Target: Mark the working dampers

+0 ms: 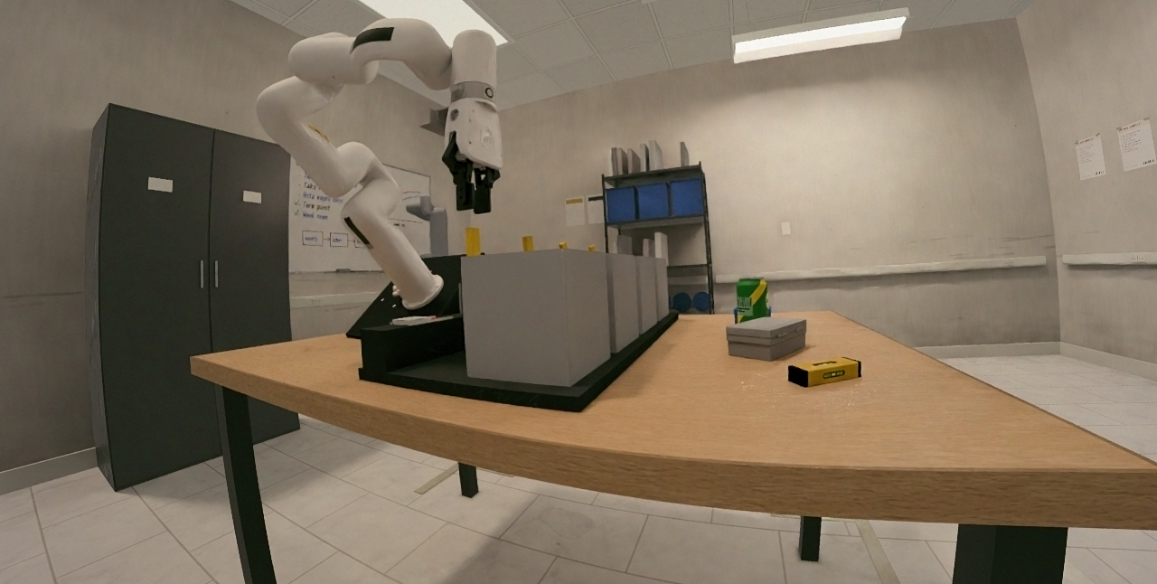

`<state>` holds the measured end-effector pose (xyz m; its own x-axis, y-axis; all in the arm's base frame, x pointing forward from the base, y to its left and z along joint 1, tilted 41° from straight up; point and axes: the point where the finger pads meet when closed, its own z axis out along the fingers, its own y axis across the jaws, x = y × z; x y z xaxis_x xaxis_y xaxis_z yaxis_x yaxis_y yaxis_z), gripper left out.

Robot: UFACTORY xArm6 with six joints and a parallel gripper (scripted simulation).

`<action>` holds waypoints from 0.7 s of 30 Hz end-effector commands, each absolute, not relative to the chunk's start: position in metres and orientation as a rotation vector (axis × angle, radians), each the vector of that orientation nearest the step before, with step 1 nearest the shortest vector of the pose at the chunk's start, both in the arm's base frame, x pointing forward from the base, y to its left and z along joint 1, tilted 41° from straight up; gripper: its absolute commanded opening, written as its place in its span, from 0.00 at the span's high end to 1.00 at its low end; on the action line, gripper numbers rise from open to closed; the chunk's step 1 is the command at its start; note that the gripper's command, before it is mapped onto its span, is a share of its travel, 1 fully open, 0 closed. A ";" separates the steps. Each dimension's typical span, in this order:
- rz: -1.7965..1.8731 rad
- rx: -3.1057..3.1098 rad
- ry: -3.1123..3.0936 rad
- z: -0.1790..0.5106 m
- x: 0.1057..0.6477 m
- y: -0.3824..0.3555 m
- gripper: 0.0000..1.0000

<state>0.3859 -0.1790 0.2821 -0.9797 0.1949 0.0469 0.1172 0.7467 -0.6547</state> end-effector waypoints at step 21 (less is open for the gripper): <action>1.052 -0.253 -2.836 0.278 0.385 -0.183 0.61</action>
